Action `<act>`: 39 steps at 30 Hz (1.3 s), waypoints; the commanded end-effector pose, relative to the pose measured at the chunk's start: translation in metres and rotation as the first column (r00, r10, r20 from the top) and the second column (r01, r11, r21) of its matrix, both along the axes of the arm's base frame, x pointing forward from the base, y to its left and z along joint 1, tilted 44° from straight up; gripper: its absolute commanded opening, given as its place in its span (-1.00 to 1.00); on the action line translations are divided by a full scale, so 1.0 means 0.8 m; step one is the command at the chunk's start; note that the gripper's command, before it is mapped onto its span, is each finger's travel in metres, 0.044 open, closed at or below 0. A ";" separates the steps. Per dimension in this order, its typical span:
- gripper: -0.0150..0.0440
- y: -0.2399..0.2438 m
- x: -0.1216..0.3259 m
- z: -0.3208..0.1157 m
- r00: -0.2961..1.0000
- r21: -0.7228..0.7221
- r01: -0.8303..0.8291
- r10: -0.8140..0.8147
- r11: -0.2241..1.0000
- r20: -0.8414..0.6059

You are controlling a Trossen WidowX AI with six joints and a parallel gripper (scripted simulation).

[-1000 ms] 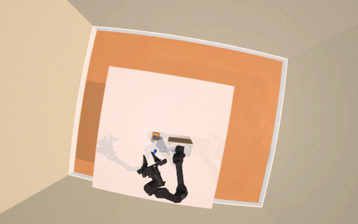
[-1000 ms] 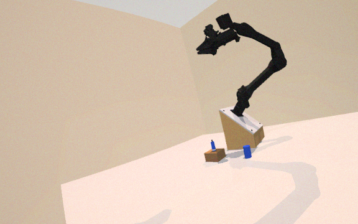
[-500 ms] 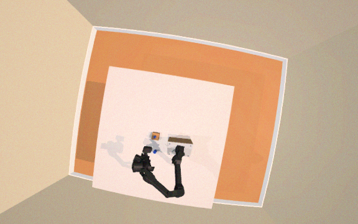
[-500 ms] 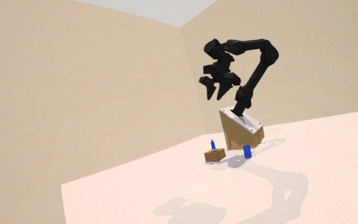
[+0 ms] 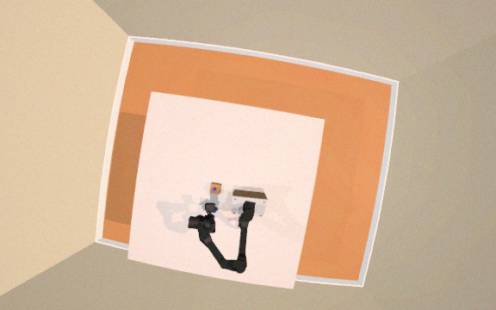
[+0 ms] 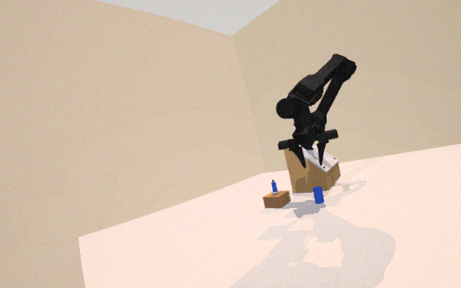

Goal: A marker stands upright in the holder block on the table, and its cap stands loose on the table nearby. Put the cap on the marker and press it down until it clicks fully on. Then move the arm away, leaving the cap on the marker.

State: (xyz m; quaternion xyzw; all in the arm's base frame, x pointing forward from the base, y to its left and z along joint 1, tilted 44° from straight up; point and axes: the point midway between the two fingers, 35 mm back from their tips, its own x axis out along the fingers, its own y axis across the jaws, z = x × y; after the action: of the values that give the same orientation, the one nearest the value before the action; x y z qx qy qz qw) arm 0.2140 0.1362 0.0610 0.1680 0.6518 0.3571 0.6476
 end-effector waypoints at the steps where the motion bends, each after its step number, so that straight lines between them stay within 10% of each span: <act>1: 0.35 0.010 -0.004 -0.009 1.000 0.010 -0.016 0.016 1.000 -0.006; 39: 0.35 0.080 -0.012 -0.081 1.000 0.012 -0.016 0.016 1.000 -0.007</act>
State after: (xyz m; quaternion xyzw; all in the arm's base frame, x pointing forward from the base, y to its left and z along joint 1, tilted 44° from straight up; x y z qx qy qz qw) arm 0.2067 0.1973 0.0015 0.1678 0.6512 0.3685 0.6419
